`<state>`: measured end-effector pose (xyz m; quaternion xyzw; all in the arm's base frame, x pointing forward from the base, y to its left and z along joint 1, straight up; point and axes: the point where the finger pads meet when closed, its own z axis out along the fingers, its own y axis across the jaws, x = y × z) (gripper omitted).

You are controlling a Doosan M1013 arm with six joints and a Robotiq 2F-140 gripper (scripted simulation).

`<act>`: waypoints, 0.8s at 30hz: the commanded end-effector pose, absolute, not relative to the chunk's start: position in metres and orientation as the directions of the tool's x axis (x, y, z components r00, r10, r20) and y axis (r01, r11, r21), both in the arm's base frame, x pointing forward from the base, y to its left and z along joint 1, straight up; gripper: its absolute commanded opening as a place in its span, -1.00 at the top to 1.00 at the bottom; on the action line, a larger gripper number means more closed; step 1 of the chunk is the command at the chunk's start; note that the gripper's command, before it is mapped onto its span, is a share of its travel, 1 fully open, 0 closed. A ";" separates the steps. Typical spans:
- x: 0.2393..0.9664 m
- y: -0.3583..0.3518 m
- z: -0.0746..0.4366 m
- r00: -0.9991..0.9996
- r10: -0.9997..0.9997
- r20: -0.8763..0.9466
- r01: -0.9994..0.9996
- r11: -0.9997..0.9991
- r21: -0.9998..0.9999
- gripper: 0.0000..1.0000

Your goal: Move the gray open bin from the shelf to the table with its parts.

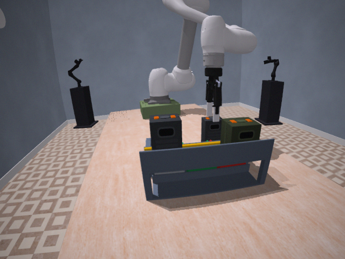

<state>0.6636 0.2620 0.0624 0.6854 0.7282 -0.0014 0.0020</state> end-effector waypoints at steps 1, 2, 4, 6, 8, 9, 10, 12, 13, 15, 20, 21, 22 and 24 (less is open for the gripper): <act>0.664 0.262 0.062 -0.060 0.998 -0.005 0.998 0.061 0.001 -0.15; 0.664 0.262 0.062 -0.060 0.998 -0.005 0.998 0.061 0.001 -0.15; 0.667 0.253 0.062 -0.060 0.998 -0.005 0.998 0.061 0.001 -0.15; 0.675 0.234 0.062 -0.060 0.998 -0.005 0.998 0.060 0.001 -0.15; 0.683 0.216 0.062 -0.060 0.998 -0.005 0.998 0.060 0.001 -0.15; 0.683 0.216 0.062 -0.060 0.998 -0.005 0.998 0.060 0.001 -0.15; 0.683 0.216 0.062 -0.060 0.998 -0.005 0.998 0.060 0.001 -0.15; 0.683 0.216 0.062 -0.060 0.998 -0.005 0.998 0.060 0.001 -0.15; 0.683 0.216 0.062 -0.060 0.998 -0.005 0.998 0.060 0.001 -0.15; 0.683 0.216 0.062 -0.060 0.998 -0.005 0.998 0.060 0.001 -0.15; 0.683 0.216 0.062 -0.060 0.998 -0.005 0.998 0.060 0.001 -0.15; 0.686 0.207 0.062 -0.061 0.998 -0.005 0.998 0.061 0.000 -0.15; 0.690 0.198 0.062 -0.061 0.998 -0.005 0.998 0.061 0.000 -0.15; 0.698 0.180 0.061 -0.061 0.998 -0.005 0.998 0.061 0.001 -0.15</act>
